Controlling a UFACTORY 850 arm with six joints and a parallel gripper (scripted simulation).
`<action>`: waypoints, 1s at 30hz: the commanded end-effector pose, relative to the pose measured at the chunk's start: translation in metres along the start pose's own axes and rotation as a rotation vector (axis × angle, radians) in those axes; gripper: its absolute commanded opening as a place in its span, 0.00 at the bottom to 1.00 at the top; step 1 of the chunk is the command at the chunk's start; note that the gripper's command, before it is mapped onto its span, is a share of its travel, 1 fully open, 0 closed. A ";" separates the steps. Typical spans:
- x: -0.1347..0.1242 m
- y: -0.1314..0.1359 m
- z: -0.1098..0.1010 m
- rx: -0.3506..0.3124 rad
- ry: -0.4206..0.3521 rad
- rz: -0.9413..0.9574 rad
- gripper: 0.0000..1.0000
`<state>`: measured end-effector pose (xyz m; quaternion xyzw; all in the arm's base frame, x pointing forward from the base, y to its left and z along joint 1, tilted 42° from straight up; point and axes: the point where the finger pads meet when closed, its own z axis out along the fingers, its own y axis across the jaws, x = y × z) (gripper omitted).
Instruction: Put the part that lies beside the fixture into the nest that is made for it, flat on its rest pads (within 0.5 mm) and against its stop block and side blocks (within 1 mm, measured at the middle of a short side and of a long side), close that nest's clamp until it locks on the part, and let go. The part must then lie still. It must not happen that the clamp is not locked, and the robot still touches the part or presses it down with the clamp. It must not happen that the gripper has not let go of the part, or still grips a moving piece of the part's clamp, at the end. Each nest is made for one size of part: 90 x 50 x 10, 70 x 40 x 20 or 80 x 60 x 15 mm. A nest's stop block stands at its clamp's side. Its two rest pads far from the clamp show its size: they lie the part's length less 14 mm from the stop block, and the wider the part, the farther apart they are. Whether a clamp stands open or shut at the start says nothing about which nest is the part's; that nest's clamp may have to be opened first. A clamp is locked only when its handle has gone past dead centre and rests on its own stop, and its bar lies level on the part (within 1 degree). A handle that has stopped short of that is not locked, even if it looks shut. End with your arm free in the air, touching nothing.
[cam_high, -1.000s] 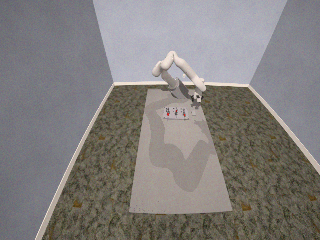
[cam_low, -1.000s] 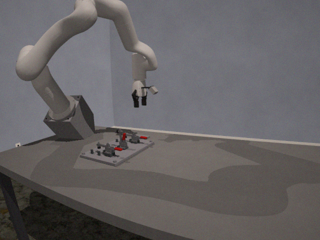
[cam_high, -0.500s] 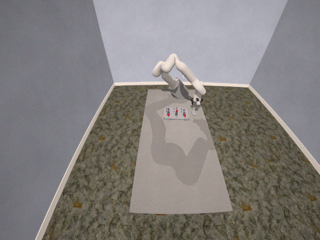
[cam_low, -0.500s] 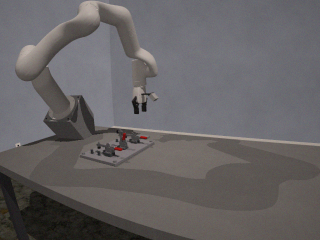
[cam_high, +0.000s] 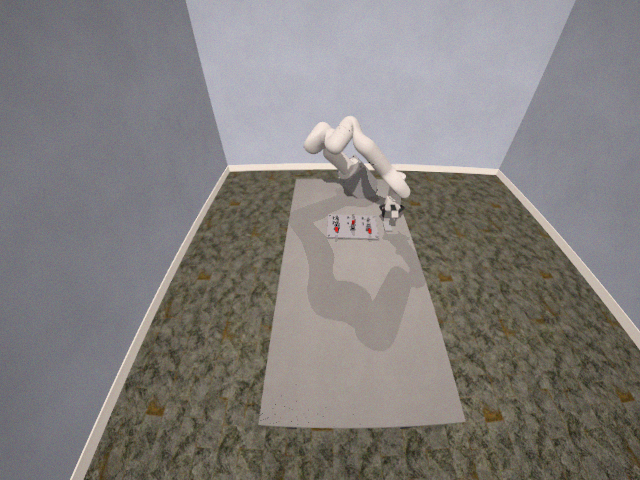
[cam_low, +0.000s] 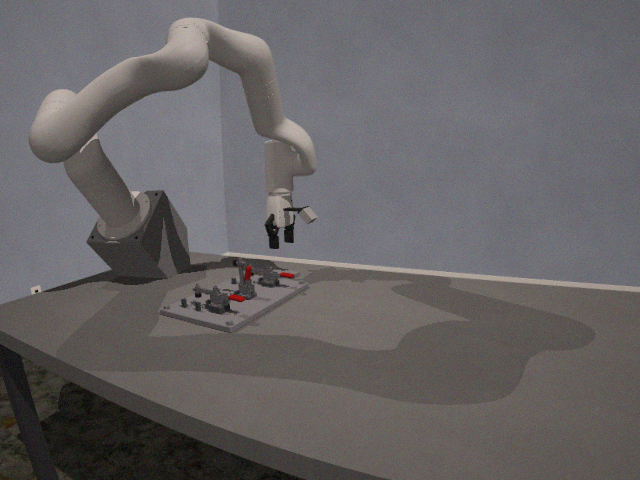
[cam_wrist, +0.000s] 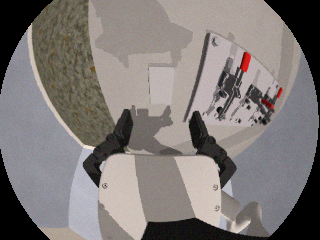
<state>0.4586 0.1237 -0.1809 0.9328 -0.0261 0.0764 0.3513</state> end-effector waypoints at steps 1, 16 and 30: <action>0.002 -0.001 0.012 0.001 0.003 0.001 1.00; 0.002 -0.001 0.054 0.001 0.003 0.001 1.00; 0.002 -0.001 0.056 0.001 0.003 0.001 1.00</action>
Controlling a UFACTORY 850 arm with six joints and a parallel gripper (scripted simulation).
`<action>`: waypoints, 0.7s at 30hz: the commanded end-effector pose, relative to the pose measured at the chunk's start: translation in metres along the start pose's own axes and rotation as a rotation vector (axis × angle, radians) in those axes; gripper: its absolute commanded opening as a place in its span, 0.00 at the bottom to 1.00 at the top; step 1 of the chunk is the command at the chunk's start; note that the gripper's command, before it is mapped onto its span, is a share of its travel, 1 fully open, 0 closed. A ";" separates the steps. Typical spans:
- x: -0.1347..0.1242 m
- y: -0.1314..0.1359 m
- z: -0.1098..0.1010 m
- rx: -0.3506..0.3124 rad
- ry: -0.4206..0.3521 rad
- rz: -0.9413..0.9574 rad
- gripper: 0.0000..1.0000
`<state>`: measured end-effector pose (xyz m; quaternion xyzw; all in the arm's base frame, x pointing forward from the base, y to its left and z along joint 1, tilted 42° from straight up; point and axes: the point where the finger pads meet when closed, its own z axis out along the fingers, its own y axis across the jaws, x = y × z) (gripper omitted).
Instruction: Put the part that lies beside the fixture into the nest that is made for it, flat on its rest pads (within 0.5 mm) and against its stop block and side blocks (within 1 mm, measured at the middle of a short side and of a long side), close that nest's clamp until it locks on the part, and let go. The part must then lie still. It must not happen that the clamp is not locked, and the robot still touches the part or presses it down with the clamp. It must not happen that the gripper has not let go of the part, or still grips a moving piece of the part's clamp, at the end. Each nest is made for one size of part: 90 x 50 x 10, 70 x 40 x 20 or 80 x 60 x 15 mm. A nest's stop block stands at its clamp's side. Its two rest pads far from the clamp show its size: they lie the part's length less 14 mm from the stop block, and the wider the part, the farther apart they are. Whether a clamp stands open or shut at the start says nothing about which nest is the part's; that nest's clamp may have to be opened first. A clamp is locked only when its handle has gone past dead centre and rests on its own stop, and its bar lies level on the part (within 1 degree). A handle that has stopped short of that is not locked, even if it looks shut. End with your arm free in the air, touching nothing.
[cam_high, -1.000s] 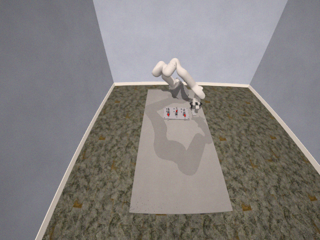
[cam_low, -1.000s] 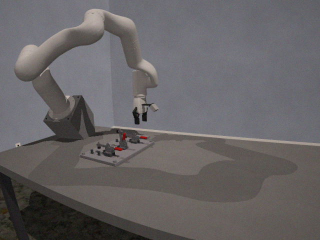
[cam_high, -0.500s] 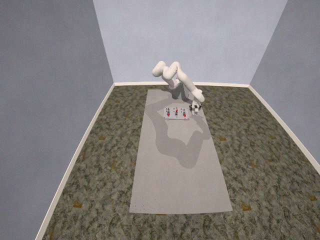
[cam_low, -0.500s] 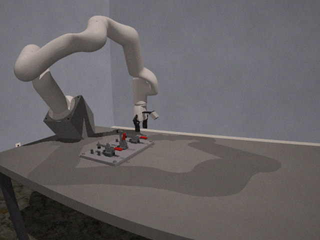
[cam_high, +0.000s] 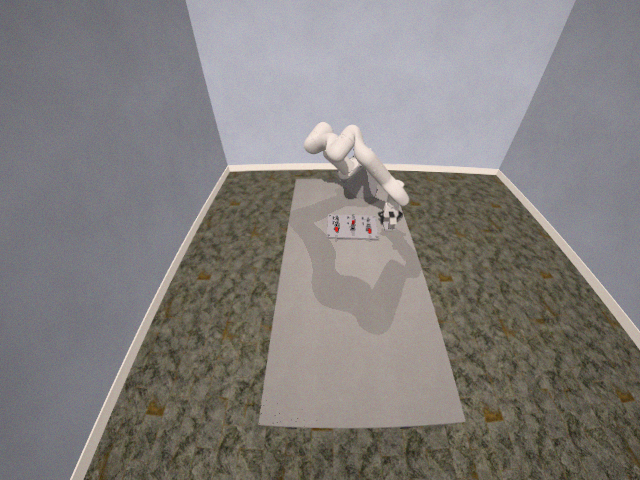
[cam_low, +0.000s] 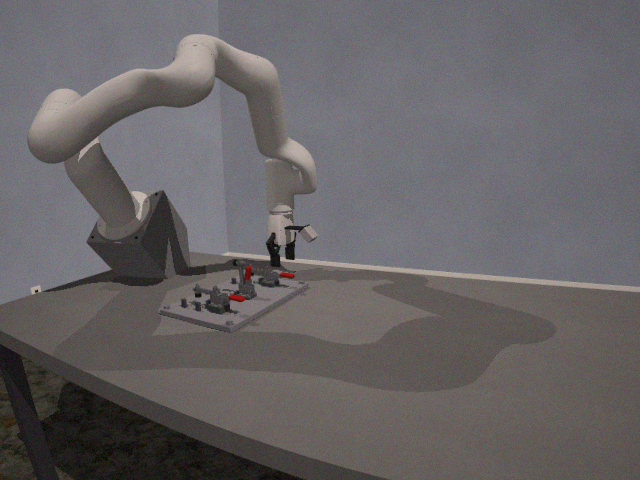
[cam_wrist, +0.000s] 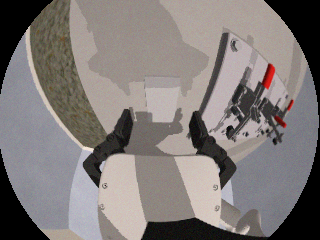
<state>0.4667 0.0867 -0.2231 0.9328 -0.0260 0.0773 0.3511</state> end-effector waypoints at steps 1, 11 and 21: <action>0.001 0.000 -0.001 0.001 0.001 0.000 1.00; 0.001 0.000 -0.001 0.001 0.001 0.000 1.00; 0.001 0.000 0.007 0.001 0.001 0.000 1.00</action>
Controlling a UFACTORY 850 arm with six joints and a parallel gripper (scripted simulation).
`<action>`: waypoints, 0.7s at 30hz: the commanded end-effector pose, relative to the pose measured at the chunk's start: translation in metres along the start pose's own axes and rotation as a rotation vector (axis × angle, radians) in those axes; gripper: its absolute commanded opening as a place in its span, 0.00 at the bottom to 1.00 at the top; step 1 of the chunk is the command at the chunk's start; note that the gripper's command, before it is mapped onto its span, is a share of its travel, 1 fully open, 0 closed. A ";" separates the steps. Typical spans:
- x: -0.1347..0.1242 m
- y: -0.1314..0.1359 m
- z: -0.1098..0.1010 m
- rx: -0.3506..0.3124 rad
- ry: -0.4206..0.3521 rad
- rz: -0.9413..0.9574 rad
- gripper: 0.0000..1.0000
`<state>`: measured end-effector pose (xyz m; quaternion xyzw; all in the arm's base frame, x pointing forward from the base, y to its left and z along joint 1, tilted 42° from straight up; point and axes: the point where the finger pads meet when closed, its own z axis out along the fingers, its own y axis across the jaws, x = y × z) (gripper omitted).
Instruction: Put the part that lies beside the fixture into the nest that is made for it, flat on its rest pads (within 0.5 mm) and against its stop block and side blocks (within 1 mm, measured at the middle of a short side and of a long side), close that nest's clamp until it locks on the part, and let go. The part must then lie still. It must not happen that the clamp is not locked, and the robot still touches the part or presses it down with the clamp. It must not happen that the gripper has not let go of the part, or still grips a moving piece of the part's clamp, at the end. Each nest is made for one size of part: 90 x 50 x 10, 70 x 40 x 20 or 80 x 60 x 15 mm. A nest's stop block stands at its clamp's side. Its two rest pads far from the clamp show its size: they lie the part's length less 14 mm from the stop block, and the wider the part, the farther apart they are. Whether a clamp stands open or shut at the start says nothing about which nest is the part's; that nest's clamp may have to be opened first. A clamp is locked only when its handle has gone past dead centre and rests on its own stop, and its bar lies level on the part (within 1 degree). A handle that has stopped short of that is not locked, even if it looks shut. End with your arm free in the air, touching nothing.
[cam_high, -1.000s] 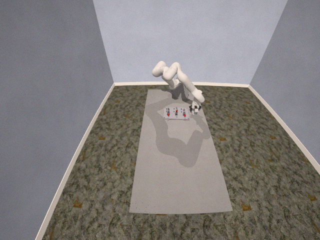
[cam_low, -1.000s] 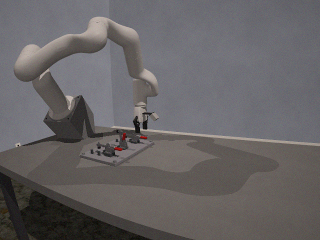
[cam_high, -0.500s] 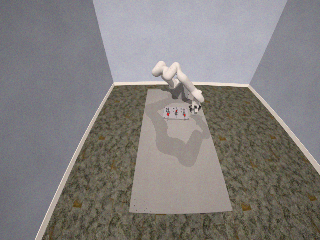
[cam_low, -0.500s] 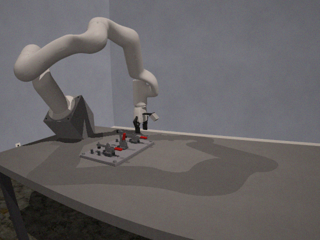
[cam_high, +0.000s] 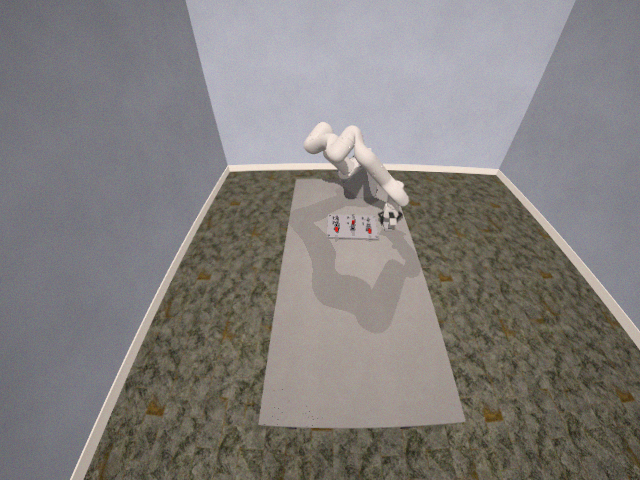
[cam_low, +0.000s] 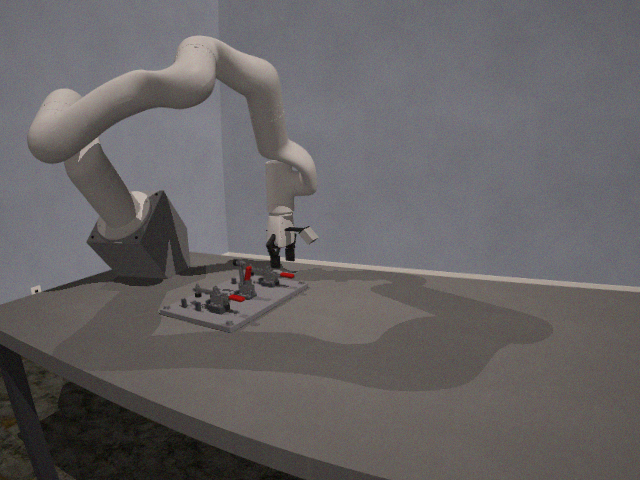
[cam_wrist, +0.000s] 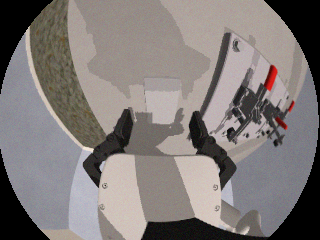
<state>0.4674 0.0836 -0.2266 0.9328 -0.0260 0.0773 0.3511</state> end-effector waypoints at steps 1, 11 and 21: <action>0.001 0.000 0.002 0.001 0.001 0.000 1.00; 0.001 0.000 0.019 0.001 0.001 0.000 1.00; 0.001 0.000 0.024 0.001 0.001 0.000 1.00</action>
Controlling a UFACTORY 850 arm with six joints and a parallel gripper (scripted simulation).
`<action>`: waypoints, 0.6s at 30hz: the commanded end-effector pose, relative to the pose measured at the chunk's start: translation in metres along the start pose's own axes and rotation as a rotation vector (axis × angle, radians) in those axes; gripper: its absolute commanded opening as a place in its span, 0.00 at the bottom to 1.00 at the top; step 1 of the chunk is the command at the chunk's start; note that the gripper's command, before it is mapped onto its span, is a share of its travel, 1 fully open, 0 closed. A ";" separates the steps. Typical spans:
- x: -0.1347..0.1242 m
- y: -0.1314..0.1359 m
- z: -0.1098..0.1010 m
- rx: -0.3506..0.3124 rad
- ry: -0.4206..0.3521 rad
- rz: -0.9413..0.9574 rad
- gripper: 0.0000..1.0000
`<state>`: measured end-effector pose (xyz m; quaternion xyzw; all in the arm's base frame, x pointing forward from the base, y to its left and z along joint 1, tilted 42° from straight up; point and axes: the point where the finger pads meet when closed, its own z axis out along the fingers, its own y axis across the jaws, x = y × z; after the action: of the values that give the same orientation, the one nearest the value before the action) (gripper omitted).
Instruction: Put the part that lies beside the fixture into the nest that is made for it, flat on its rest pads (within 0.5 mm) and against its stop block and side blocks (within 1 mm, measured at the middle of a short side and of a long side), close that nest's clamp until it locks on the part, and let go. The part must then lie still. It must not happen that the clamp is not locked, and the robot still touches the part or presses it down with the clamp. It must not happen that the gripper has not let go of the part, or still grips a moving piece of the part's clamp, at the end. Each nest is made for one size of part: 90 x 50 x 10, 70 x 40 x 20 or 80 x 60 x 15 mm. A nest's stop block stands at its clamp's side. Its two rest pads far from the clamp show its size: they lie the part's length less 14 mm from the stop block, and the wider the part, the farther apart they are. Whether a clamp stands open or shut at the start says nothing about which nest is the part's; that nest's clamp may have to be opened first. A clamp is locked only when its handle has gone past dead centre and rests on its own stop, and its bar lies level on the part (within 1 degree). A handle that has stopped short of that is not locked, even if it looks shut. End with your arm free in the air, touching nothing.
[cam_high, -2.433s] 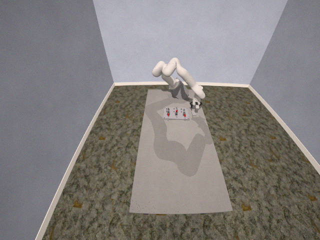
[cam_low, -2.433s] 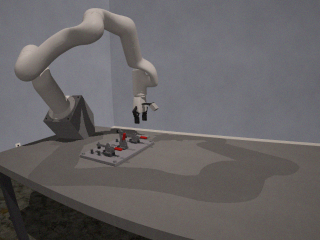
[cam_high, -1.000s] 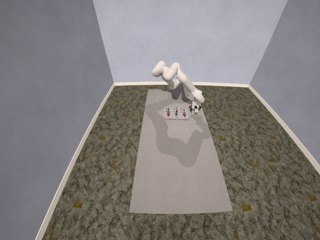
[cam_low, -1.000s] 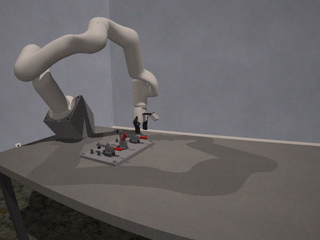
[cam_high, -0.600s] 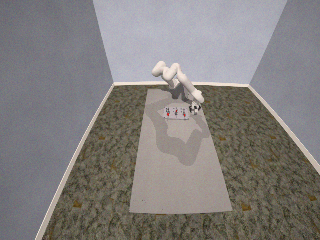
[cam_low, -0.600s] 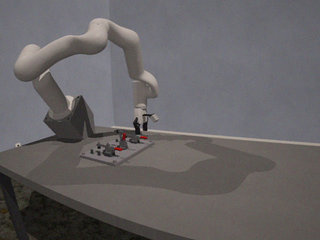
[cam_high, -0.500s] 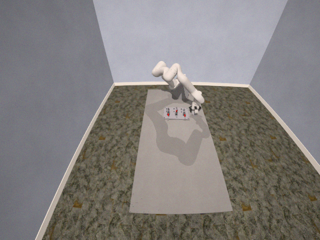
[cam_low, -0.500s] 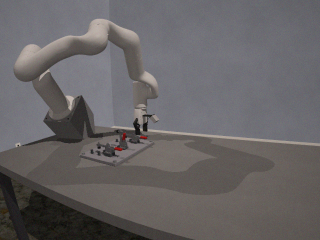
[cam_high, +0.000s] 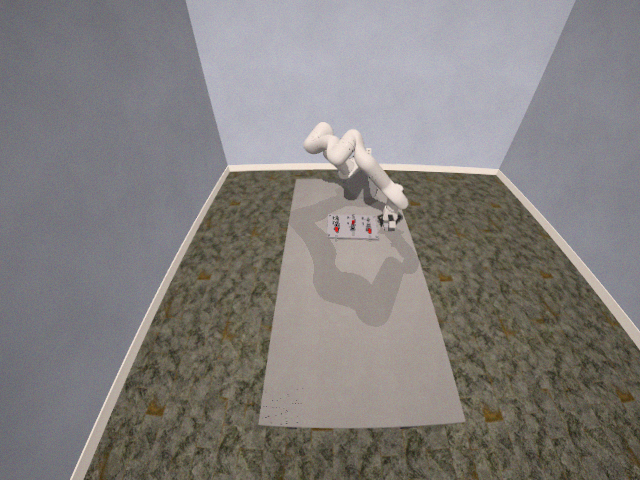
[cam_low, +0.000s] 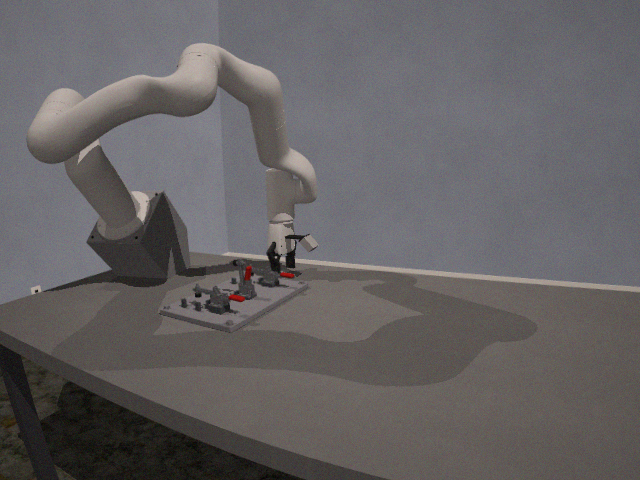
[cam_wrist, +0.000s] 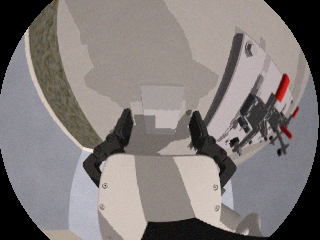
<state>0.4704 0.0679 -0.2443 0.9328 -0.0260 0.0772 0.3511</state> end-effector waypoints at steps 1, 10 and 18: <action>0.001 0.000 0.000 0.001 0.001 0.000 1.00; 0.001 0.000 0.000 0.001 0.001 0.000 1.00; 0.001 0.000 0.000 0.001 0.001 0.000 0.00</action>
<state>0.4705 0.0674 -0.2448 0.9328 -0.0260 0.0773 0.3511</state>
